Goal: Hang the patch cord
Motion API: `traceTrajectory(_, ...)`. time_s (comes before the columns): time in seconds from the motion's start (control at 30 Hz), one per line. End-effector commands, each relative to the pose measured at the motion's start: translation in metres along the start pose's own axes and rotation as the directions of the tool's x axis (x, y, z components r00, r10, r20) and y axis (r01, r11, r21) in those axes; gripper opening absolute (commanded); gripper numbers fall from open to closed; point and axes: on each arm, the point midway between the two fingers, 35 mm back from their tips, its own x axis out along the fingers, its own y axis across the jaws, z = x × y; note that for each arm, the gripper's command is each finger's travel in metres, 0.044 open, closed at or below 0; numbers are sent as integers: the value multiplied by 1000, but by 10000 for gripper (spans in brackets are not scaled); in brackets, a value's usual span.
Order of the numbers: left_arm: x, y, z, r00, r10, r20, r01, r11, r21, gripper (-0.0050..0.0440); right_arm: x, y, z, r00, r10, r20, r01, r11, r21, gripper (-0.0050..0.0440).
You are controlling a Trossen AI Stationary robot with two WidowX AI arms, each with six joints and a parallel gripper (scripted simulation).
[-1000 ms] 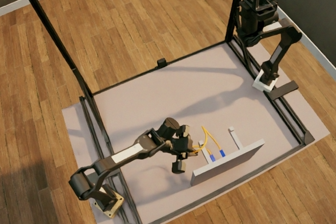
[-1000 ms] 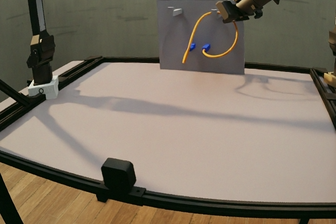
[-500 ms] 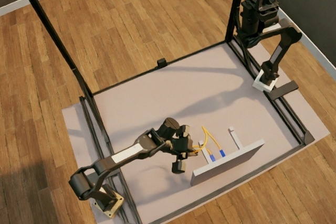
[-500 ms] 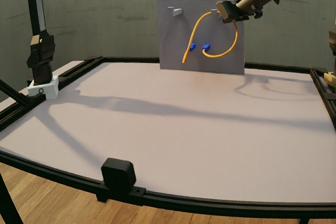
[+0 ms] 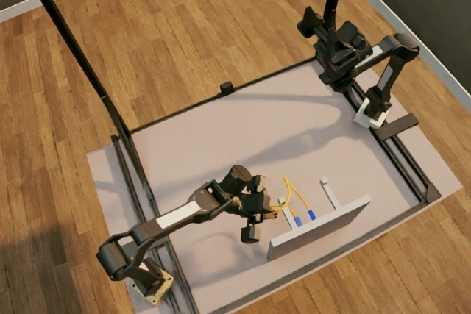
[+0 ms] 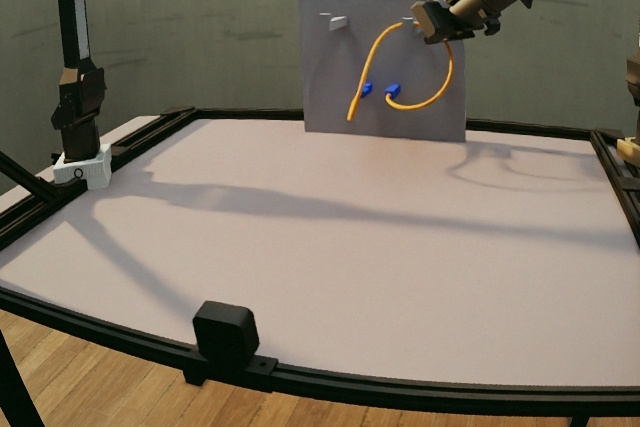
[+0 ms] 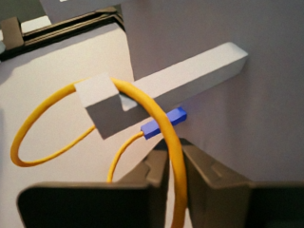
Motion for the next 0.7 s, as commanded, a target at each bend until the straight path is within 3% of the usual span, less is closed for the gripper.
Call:
traceTrajectory(0.0,-21,6,-30,996,8,-85,-7,1000,7,440,-4,1,7,1000,9,16,-10,1000,13,25)
traceTrajectory(0.27,-72,20,-84,963,37,-267,-30,999,29,440,-4,1,7,1000,9,16,-10,1000,13,25)
traceTrajectory(0.33,-72,20,-84,963,37,-267,-30,999,29,440,-4,1,7,1000,9,16,-10,1000,13,25)
traceTrajectory(0.37,-92,25,-100,944,49,-326,-39,999,37,440,-4,1,7,1000,9,16,-10,1000,13,25)
traceTrajectory(0.67,-158,40,-142,859,93,-504,-71,996,63,440,-4,1,7,1000,9,16,-10,1000,13,25)
